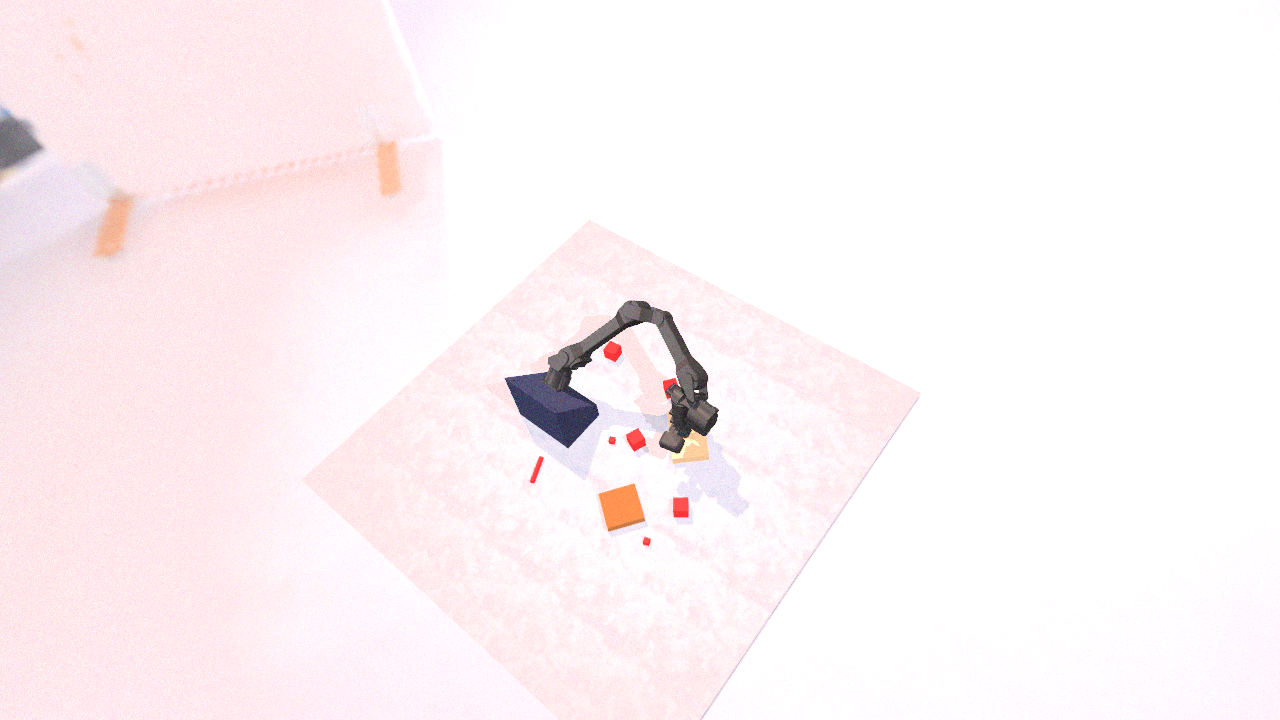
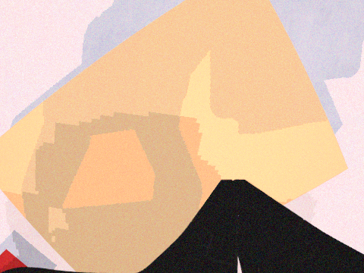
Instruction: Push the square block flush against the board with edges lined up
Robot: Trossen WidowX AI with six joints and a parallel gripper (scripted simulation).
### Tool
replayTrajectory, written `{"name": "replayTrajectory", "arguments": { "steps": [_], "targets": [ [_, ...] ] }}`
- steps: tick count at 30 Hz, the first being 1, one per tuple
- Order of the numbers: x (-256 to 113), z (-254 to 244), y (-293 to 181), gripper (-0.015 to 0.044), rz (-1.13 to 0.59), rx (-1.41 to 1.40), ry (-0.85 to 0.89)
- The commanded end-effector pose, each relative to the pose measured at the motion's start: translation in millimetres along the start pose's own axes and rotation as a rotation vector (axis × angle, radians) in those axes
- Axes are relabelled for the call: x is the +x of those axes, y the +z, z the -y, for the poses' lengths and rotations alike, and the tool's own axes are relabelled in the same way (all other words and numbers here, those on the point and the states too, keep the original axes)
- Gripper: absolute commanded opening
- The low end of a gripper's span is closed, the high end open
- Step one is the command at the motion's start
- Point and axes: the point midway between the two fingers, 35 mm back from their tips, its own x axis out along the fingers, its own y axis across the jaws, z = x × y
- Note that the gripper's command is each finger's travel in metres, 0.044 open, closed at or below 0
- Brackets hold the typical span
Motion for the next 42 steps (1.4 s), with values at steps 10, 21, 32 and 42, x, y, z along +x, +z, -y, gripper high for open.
{"name": "replayTrajectory", "arguments": {
  "steps": [10,21,32,42],
  "targets": [
    [-4.4,-102.0,31.1,0.0,0.007,-0.464,0.026],
    [21.8,-122.4,34.7,0.0,0.01,-0.548,0.032],
    [49.0,-123.1,32.7,0.0,0.011,-0.548,0.034],
    [49.0,-117.8,25.7,0.0,0.011,-0.548,0.034]
  ]
}}
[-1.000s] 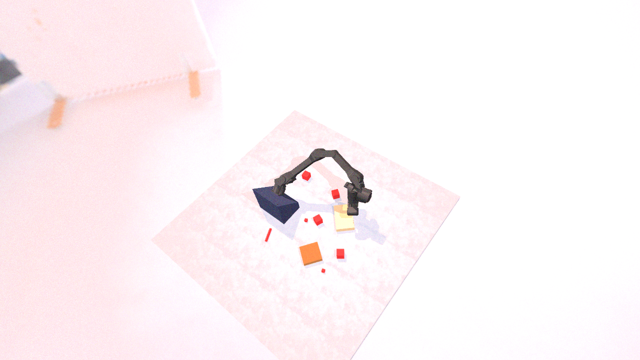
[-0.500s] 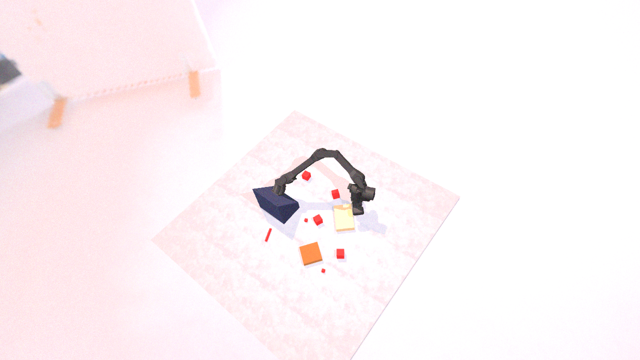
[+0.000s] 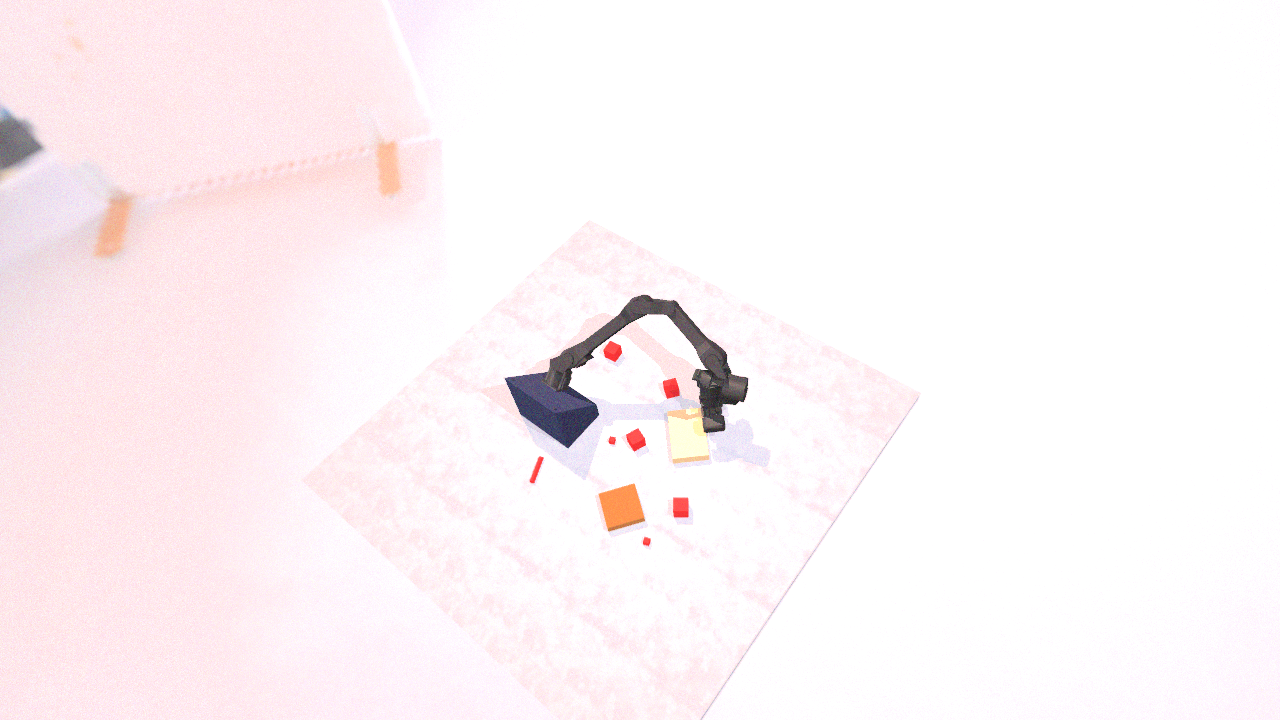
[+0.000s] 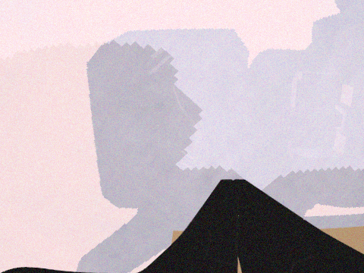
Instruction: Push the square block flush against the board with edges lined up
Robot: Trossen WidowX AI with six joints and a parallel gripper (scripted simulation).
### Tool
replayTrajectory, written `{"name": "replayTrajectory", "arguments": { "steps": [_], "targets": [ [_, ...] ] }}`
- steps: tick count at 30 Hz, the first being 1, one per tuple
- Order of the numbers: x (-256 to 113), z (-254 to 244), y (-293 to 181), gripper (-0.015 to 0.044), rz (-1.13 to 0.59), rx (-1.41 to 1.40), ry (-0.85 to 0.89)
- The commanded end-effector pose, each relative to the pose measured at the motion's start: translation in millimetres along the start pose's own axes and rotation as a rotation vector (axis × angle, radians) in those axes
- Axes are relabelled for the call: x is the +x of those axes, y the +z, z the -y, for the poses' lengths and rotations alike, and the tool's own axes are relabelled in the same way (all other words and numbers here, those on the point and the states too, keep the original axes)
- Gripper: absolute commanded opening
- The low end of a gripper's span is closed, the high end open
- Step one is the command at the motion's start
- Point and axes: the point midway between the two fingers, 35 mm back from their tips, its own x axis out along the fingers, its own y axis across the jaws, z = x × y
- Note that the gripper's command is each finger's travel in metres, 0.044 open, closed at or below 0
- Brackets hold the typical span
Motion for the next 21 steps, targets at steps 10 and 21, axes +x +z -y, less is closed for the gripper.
{"name": "replayTrajectory", "arguments": {
  "steps": [10,21],
  "targets": [
    [0.5,1.9,-13.6,0.0,-0.004,0.002,-0.004],
    [0.5,2.5,-23.8,0.0,-0.004,0.002,-0.004]
  ]
}}
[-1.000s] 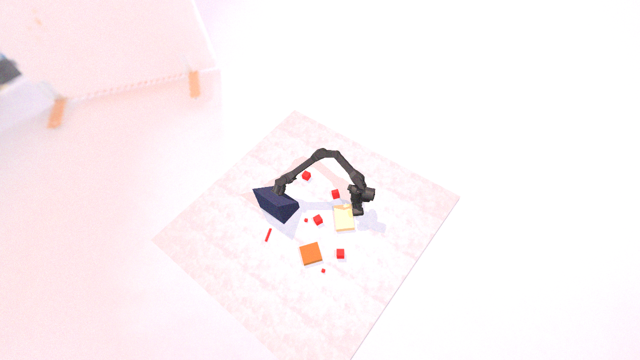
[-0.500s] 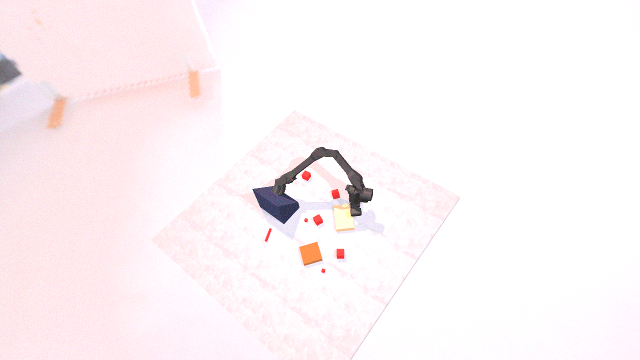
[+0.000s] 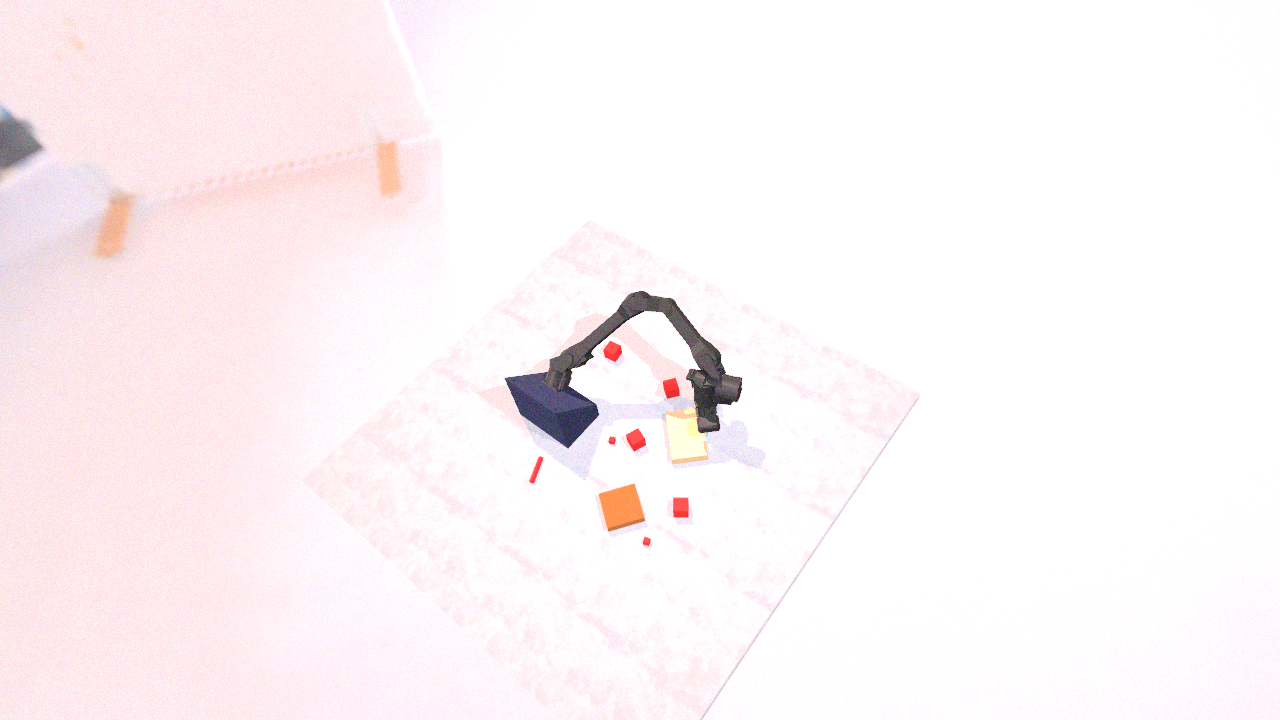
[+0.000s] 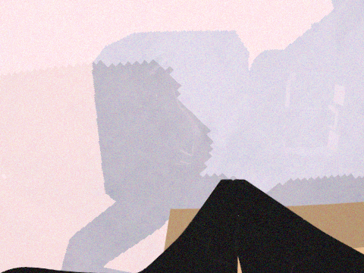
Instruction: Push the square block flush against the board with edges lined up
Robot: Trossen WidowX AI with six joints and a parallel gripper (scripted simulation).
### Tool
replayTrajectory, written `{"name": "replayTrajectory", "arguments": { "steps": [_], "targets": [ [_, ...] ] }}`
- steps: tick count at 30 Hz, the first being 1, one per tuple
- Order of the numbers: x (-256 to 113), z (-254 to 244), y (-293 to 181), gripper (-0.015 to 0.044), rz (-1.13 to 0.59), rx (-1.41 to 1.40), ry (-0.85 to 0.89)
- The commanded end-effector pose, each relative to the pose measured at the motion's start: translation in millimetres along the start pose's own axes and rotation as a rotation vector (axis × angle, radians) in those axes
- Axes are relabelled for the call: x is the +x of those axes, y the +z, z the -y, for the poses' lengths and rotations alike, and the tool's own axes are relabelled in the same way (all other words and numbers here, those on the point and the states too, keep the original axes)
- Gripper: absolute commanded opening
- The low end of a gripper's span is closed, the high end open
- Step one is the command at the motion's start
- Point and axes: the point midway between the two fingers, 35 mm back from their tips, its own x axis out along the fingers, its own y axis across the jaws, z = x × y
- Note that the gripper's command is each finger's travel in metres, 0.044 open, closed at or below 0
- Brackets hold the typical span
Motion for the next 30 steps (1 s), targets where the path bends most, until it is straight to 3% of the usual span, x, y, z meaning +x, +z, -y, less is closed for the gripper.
{"name": "replayTrajectory", "arguments": {
  "steps": [1,30],
  "targets": [
    [2.7,1.3,-8.8,0.0,-0.011,0.006,0.003],
    [2.6,4.3,-36.6,0.0,-0.012,0.007,0.003]
  ]
}}
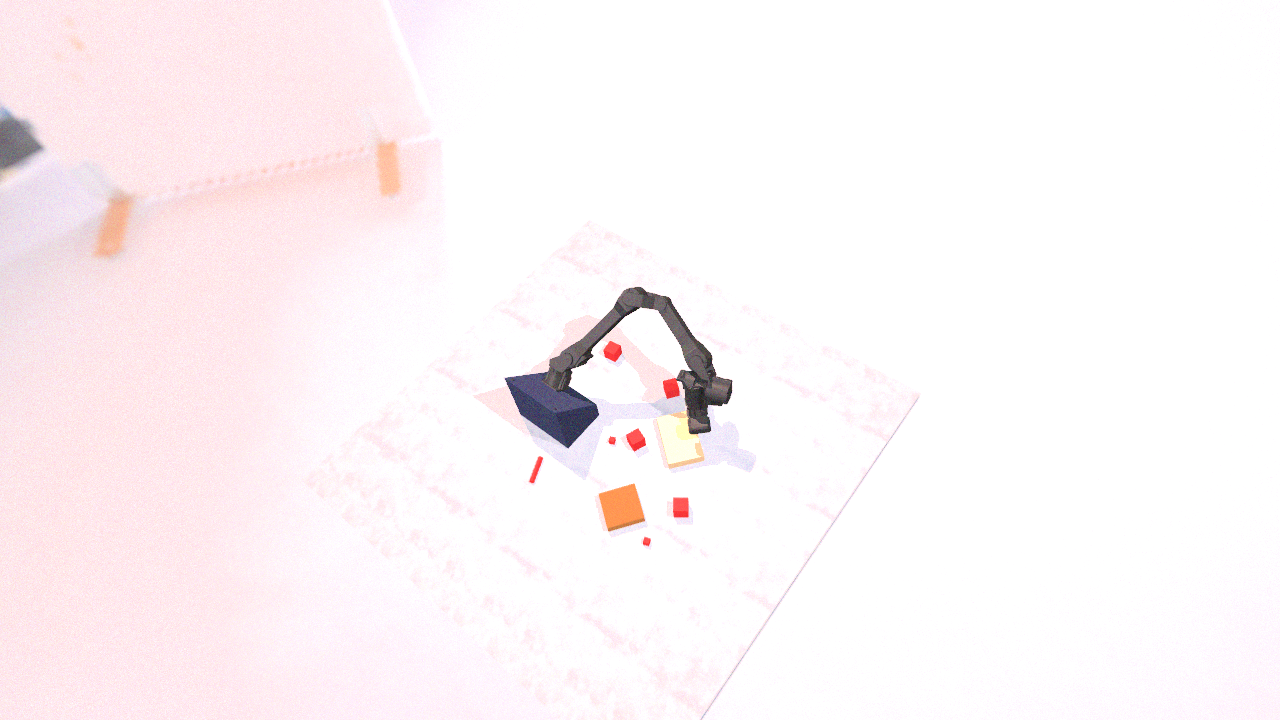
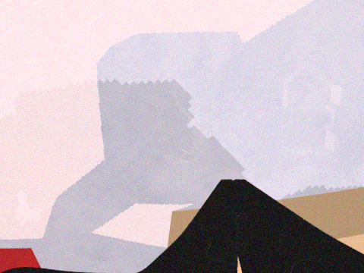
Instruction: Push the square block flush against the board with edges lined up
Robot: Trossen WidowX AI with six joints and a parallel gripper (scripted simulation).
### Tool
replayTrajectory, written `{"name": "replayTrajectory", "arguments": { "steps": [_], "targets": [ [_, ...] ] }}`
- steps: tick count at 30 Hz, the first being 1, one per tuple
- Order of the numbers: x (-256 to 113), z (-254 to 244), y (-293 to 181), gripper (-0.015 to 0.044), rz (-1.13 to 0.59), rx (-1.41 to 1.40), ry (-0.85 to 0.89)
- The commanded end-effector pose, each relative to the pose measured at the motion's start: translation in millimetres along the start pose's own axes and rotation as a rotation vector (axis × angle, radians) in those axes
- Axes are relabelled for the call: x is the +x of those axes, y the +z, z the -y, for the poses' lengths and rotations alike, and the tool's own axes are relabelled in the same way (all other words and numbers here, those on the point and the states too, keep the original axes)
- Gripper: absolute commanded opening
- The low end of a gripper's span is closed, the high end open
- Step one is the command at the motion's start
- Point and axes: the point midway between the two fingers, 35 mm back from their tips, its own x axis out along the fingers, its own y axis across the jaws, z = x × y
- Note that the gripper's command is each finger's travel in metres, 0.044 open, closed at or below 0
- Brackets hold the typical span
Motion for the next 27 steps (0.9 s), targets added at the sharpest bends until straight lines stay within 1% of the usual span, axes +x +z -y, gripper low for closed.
{"name": "replayTrajectory", "arguments": {
  "steps": [1,13,27],
  "targets": [
    [4.2,1.7,-11.1,0.0,-0.015,0.01,0.005],
    [4.1,3.8,-21.6,0.0,-0.016,0.01,0.005],
    [4.1,4.3,-1.2,0.0,-0.015,0.009,0.005]
  ]
}}
